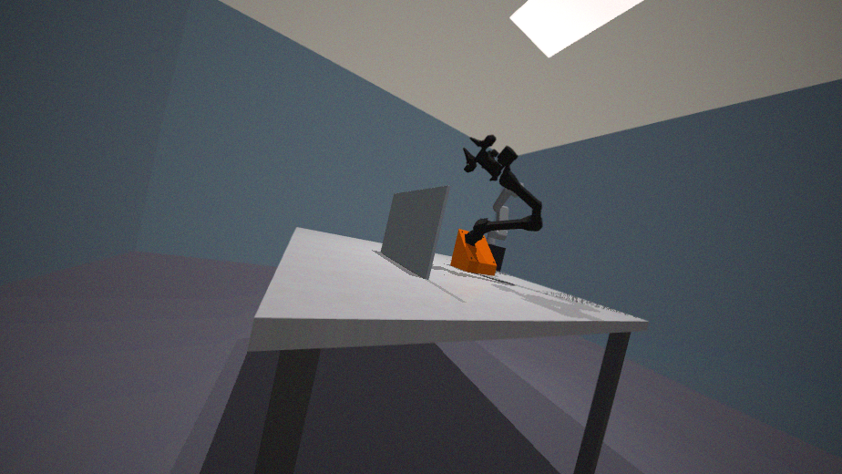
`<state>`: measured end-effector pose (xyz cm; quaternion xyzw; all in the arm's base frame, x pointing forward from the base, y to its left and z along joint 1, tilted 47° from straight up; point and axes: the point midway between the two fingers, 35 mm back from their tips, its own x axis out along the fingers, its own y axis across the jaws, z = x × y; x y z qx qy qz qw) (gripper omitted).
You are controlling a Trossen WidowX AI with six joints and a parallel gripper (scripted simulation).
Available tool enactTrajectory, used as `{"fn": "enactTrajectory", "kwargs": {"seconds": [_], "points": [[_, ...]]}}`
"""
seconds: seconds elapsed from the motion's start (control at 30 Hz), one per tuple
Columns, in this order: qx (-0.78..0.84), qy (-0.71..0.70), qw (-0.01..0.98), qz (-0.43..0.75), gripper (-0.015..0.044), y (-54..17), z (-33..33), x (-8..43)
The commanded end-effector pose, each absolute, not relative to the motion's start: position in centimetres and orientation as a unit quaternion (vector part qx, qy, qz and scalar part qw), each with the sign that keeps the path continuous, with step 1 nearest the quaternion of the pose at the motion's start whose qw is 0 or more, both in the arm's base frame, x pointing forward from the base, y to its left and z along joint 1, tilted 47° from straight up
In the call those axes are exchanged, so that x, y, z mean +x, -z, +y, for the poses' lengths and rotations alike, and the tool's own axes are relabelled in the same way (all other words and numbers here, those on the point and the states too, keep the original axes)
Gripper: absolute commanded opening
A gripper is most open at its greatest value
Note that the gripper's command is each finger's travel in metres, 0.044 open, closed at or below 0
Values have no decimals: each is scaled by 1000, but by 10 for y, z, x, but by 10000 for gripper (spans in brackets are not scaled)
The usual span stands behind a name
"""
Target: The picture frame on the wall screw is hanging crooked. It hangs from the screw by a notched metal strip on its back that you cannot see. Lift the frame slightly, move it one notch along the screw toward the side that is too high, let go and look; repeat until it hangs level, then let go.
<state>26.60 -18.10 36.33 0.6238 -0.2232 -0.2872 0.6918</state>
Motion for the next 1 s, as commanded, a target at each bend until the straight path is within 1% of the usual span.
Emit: {"fn": "enactTrajectory", "kwargs": {"seconds": [0.0, 0.2, 0.33, 0.4, 0.97], "points": [[689, 191, 680, -163, 260, -325, -131, 287], [770, 53, 634, -43, 260, -263, -48, 296], [807, -25, 588, 51, 260, -220, 8, 283], [816, -48, 570, 84, 260, -206, 25, 276], [817, -51, 568, 88, 260, -205, 27, 275]]}}
